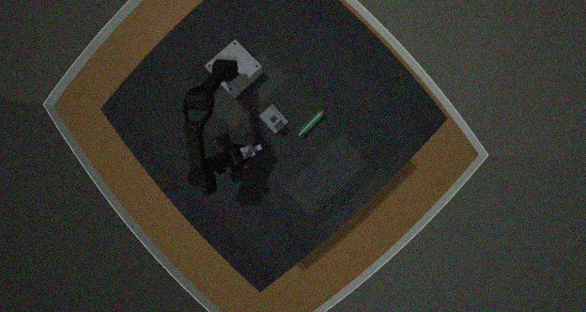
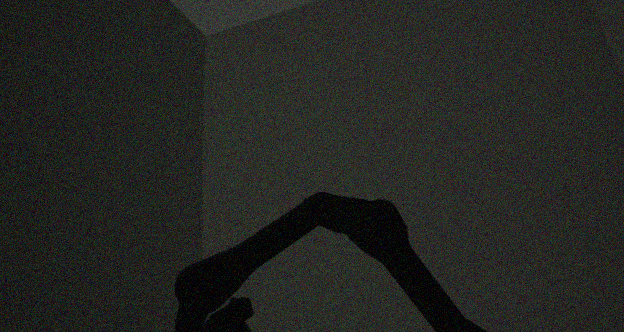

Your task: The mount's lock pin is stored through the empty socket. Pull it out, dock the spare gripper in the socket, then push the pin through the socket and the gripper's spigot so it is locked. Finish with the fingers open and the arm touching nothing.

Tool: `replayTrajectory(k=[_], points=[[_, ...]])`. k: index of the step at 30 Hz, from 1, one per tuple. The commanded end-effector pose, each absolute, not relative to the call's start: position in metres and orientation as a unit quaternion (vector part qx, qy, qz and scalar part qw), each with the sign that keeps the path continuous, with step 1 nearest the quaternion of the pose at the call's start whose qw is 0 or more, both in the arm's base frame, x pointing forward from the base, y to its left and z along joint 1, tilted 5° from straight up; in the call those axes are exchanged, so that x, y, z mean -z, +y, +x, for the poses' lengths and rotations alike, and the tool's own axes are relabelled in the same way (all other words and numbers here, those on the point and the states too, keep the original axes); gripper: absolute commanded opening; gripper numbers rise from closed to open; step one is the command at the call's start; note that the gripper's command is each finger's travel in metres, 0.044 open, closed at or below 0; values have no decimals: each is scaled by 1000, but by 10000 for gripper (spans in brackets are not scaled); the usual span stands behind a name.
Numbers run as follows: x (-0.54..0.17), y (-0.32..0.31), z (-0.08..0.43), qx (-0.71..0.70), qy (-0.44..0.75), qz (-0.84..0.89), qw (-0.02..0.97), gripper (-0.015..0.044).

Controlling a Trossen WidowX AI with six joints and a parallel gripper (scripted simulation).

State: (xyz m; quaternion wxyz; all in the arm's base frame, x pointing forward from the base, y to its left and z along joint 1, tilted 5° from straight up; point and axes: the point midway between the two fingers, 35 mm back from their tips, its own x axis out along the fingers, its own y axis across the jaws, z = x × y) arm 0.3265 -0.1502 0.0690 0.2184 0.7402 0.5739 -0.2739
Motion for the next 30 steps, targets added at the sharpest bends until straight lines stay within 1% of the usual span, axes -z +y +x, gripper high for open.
replayTrajectory(k=[1,12,30], points=[[-80,-151,326,272,573,741,222,0],[-74,-149,326,272,575,738,225,0],[-95,-114,322,233,597,665,384,0]])
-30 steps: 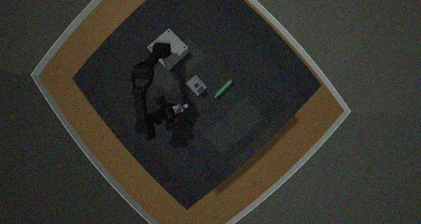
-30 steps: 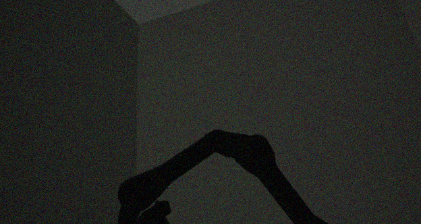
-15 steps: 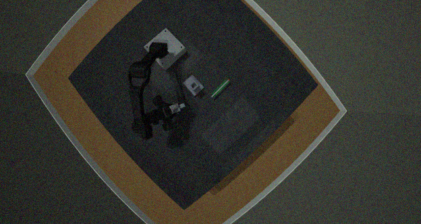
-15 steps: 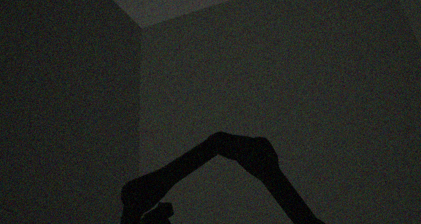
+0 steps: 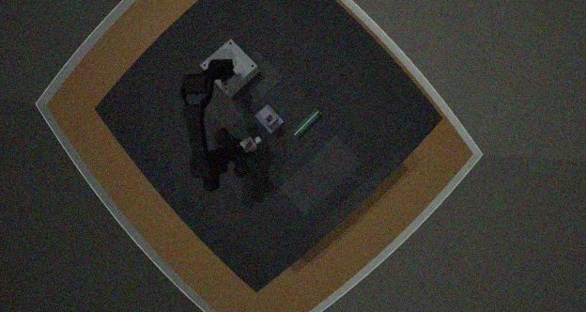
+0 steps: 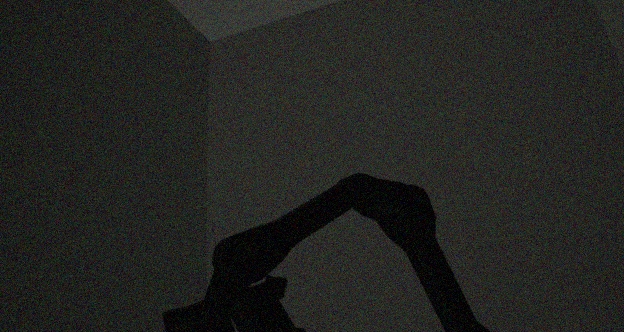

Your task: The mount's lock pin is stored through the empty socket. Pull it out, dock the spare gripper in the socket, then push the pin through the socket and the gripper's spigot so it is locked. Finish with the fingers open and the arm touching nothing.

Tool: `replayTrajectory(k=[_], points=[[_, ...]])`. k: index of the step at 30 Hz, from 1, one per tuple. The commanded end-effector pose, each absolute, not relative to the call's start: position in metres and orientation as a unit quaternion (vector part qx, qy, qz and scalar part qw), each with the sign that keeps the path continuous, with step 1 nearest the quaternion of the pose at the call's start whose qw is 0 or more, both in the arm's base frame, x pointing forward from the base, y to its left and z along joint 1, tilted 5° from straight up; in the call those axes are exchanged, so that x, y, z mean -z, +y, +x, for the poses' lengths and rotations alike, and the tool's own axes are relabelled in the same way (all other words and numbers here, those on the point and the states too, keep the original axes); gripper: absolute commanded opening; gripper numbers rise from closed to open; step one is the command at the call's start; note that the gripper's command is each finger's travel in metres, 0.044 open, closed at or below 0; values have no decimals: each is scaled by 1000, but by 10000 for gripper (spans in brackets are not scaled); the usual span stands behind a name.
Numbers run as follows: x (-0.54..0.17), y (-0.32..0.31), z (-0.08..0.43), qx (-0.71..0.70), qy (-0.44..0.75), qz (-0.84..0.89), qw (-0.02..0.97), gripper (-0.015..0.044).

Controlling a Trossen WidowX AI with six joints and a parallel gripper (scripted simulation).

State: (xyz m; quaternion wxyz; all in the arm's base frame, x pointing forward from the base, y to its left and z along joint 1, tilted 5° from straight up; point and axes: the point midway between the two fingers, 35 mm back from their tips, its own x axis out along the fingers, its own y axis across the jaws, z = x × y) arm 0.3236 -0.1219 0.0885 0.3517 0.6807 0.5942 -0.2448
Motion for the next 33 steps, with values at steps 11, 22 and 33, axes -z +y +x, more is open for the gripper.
replayTrajectory(k=[11,22,33], points=[[-105,-94,318,205,600,610,474,0],[-114,-76,312,173,596,550,558,0],[-121,-60,305,143,583,487,635,0]])
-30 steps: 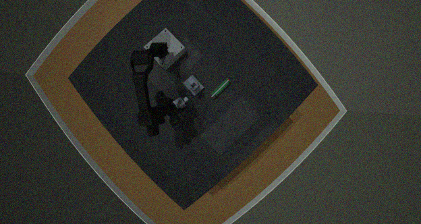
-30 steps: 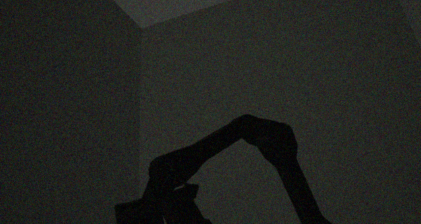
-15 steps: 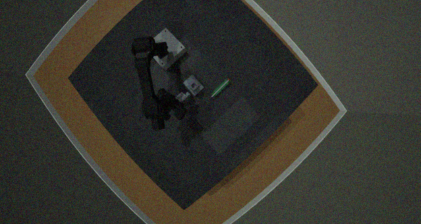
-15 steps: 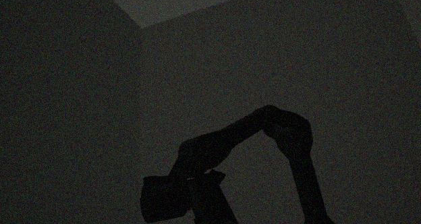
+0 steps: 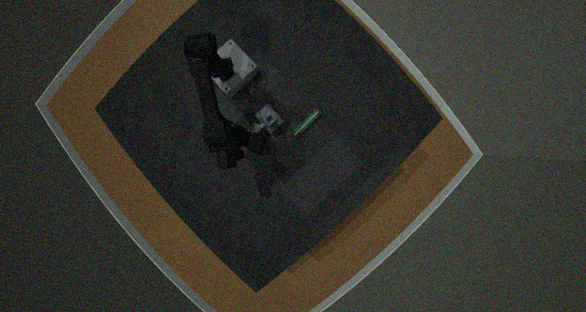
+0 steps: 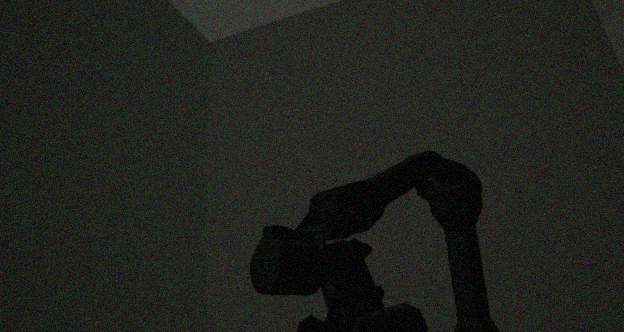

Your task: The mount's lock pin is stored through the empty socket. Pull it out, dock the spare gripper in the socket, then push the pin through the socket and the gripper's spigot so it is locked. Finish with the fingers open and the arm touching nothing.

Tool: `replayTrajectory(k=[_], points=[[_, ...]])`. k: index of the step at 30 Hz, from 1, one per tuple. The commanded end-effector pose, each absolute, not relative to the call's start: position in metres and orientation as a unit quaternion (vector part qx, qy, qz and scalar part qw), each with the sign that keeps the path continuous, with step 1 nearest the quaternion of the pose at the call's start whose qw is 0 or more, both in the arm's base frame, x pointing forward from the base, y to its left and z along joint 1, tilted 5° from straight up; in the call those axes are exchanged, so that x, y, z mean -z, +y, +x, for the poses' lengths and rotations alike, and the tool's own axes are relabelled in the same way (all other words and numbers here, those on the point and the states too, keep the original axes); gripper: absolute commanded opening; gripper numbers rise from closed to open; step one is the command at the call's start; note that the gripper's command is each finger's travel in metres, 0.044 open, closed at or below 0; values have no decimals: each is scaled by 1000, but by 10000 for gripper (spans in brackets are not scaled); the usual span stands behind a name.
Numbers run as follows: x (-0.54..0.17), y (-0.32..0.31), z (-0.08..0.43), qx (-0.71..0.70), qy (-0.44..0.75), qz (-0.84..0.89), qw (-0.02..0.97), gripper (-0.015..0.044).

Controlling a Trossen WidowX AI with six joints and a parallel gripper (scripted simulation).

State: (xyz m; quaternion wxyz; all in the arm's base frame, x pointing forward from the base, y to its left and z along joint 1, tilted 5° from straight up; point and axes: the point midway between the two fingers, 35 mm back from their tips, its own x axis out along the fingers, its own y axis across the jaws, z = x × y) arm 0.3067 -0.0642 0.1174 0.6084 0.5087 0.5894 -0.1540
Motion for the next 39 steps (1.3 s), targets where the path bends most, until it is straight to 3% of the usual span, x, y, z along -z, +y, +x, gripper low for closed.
replayTrajectory(k=[1,39], points=[[-121,-59,304,140,581,481,641,0],[-139,-11,275,30,476,249,843,0]])
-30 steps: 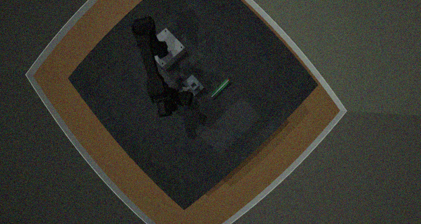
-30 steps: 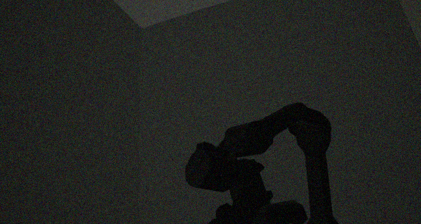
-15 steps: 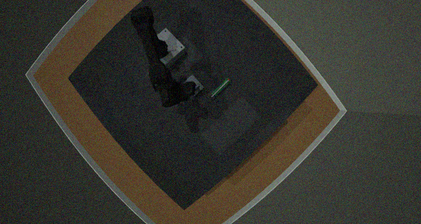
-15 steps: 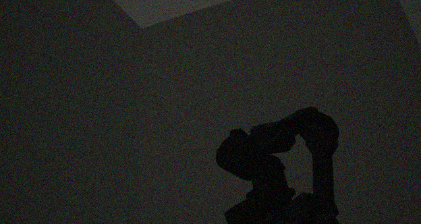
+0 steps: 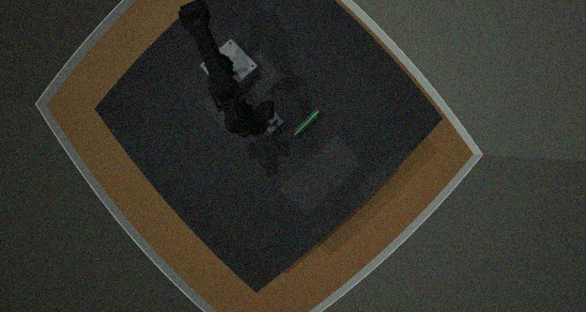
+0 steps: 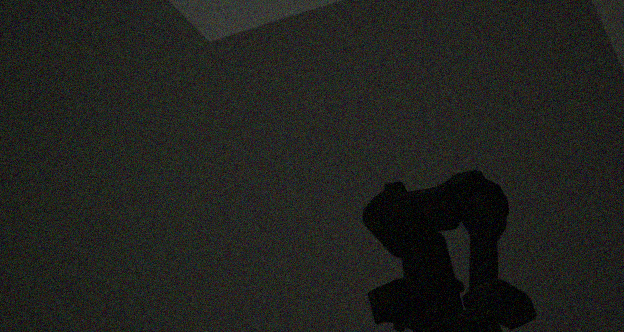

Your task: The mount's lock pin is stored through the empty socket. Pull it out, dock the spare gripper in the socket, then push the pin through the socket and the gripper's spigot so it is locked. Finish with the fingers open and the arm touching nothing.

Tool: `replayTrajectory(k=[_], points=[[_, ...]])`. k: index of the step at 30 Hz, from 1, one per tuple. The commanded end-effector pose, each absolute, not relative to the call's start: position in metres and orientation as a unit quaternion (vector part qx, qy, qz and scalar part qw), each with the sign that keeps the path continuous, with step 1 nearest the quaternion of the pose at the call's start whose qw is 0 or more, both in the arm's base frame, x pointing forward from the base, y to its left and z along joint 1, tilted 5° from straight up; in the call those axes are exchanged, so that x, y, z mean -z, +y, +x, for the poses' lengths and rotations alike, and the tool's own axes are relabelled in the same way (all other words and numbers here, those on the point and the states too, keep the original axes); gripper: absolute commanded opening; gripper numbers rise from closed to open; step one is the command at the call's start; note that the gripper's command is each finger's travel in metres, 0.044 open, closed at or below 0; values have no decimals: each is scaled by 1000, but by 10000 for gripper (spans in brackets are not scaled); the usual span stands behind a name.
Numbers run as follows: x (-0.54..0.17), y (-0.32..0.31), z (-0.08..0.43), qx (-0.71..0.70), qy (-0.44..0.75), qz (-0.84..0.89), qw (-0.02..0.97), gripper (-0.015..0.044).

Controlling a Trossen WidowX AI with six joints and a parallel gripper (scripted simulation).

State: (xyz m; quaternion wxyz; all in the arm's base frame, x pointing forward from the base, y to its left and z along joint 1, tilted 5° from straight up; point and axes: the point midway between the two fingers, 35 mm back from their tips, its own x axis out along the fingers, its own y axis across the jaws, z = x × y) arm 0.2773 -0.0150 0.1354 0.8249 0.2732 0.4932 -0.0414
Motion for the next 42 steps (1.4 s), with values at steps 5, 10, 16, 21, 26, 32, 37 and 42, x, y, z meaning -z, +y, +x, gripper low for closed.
replayTrajectory(k=[5,10,16,21,26,32,37,42], points=[[-141,-6,271,16,456,218,863,0],[-142,-1,267,2,435,188,881,0],[-144,5,262,-13,408,153,900,0],[-145,10,258,-25,384,124,914,0],[-146,14,255,-37,360,96,927,0],[-146,19,250,-49,329,64,941,0],[-147,23,246,-59,302,38,951,0],[-147,25,244,-65,283,21,957,0]])
